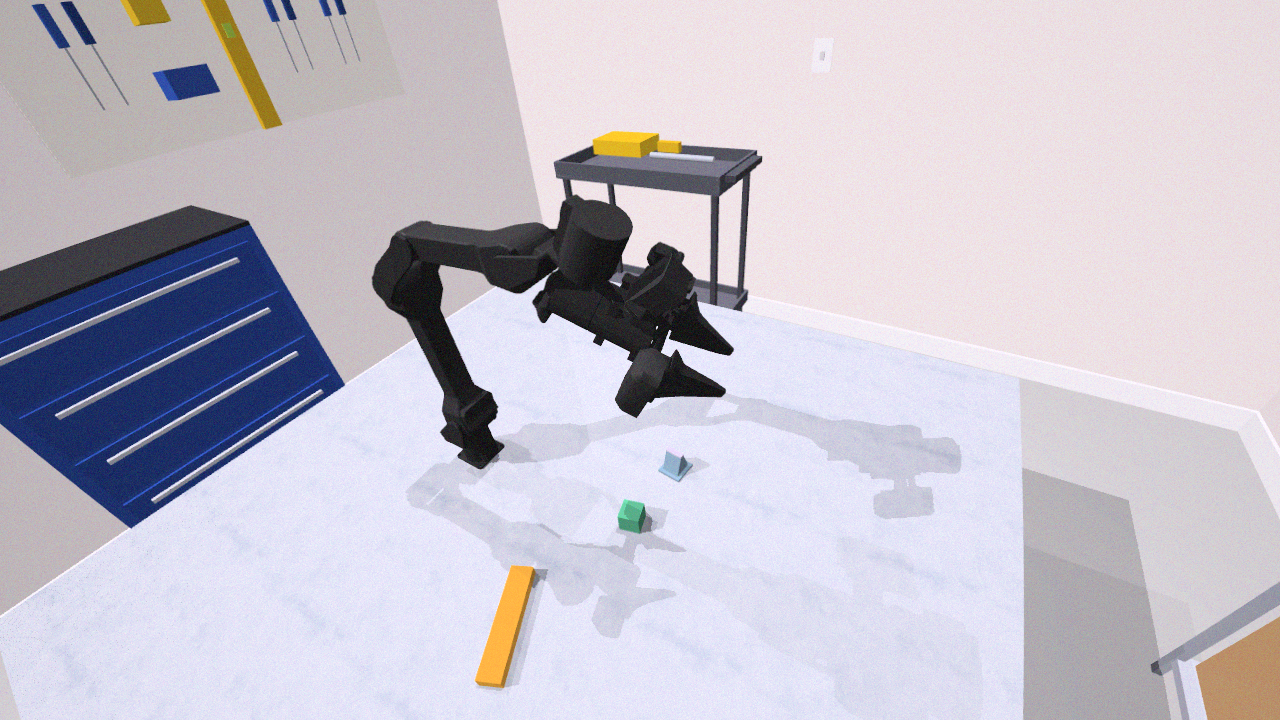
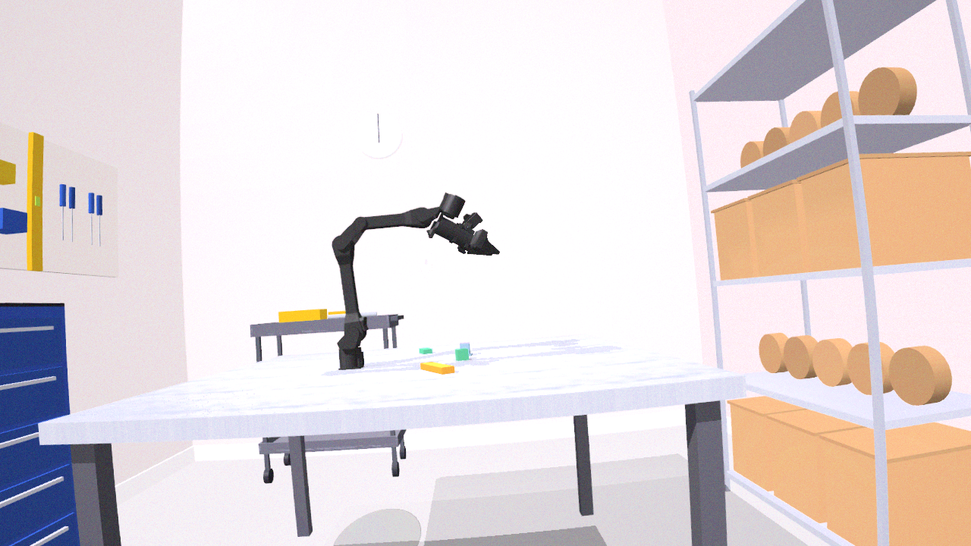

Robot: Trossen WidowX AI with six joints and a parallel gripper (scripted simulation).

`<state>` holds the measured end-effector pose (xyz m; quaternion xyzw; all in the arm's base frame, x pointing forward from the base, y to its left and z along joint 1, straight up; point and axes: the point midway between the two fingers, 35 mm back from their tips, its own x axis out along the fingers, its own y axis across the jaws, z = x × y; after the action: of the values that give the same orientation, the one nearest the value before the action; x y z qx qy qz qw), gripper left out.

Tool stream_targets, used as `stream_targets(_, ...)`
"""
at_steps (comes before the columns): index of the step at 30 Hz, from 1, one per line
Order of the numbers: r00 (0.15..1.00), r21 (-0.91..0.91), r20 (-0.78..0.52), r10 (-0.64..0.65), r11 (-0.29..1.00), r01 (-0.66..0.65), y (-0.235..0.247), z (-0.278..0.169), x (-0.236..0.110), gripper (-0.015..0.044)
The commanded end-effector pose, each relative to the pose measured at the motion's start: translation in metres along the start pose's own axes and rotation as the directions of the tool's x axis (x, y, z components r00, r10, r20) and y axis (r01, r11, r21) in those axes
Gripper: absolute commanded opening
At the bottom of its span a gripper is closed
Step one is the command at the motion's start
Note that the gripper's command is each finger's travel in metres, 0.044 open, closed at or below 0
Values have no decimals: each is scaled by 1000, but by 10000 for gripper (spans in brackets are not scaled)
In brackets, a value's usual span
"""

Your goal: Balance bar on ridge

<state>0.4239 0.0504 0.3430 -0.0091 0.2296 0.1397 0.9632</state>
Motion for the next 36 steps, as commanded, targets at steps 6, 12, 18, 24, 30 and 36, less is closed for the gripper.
stream_targets(6,965,219,-225,-132,959,182,-62,-64,8,315)
stream_targets(12,911,339,-367,-190,885,321,-99,-106,1,315)
stream_targets(18,836,430,-503,-220,775,463,-130,-148,-12,315)
stream_targets(24,745,486,-630,-220,636,599,-154,-190,-31,315)
stream_targets(30,644,505,-741,-190,475,721,-171,-230,-55,315)
stream_targets(36,539,484,-832,-130,303,821,-182,-267,-82,315)
